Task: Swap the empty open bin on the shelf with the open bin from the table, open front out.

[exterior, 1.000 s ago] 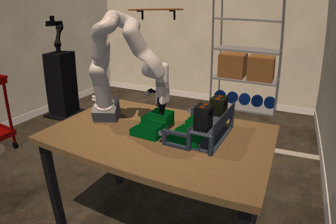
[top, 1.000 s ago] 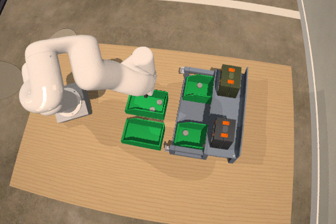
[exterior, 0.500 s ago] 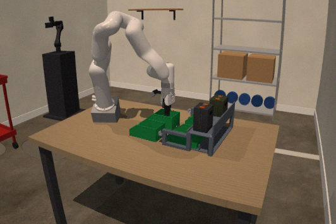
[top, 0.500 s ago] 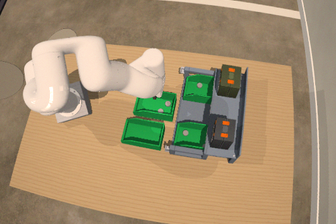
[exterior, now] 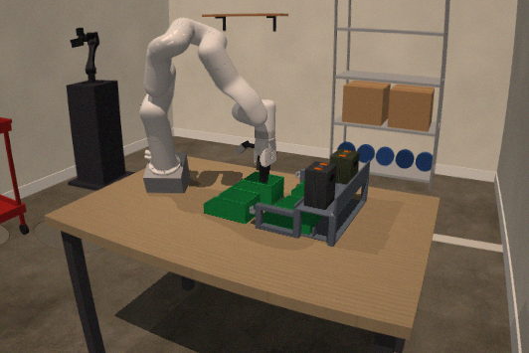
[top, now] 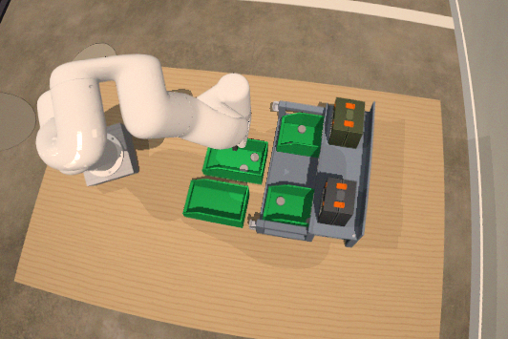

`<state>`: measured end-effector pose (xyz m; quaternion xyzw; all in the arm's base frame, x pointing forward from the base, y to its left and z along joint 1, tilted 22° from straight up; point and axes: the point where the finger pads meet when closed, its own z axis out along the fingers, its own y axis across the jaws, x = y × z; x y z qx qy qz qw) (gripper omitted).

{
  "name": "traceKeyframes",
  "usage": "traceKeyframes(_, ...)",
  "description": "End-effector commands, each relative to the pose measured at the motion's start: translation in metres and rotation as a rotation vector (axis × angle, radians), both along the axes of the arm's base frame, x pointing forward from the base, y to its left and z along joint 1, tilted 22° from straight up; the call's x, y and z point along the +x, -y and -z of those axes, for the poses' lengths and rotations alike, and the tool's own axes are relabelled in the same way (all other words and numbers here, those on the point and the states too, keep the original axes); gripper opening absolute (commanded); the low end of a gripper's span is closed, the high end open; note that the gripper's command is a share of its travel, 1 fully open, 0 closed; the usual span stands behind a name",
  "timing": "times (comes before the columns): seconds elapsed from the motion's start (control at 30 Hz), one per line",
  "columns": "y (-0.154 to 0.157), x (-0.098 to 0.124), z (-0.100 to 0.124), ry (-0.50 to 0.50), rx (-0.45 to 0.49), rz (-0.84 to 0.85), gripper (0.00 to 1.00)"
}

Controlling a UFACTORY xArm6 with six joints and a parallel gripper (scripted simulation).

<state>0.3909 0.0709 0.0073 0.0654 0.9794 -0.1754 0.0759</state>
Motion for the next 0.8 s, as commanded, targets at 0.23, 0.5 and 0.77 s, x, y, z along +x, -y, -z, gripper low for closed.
traceKeyframes(0.23, -0.0014, 0.0042, -0.0036, -0.086, 0.017, 0.032, 0.00)
traceKeyframes(0.5, -0.0015, 0.0043, -0.0038, -0.093, 0.019, 0.034, 0.00)
traceKeyframes(0.77, -0.0015, 0.0043, -0.0038, -0.093, 0.019, 0.034, 0.00)
